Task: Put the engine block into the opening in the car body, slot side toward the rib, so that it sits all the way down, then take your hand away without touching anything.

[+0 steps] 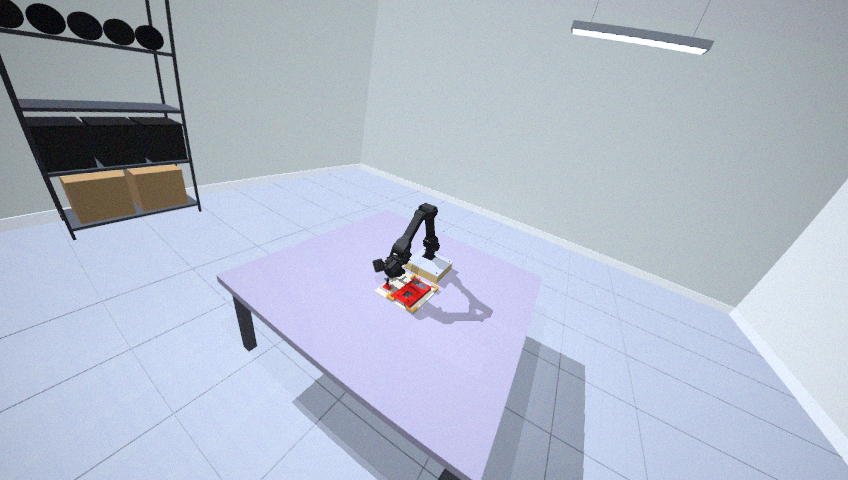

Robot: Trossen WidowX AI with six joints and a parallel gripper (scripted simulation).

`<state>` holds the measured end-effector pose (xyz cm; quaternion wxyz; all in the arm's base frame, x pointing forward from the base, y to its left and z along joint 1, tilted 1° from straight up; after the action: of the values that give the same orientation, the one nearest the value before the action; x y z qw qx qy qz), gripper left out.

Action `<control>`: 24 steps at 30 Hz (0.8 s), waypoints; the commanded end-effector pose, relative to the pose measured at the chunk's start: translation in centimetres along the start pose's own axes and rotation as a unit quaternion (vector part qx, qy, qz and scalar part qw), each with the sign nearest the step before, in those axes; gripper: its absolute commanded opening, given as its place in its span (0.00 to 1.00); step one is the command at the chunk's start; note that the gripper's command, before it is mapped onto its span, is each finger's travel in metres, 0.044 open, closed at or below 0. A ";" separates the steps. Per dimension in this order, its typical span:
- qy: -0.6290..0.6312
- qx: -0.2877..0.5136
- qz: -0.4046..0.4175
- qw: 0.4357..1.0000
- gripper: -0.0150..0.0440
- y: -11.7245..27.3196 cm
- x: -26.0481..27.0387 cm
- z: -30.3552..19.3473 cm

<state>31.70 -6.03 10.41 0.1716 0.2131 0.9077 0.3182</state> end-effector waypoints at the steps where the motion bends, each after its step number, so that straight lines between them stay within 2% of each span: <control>1: 0.004 0.007 0.003 1.000 0.25 -0.7 0.3 0.7; 24: 0.004 0.007 0.003 1.000 0.25 -2.6 0.7 2.8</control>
<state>31.76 -6.05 7.45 0.1718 0.2132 0.9077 0.3181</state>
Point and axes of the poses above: the point midway between the two fingers, 35 mm back from their tips, its own y axis back along the fingers, its own x axis across the jaws, z = x × y, the point moved 10 cm from there along y, back along the fingers, and after that the axes turned 11 degrees about -y, right-handed, at the moved point
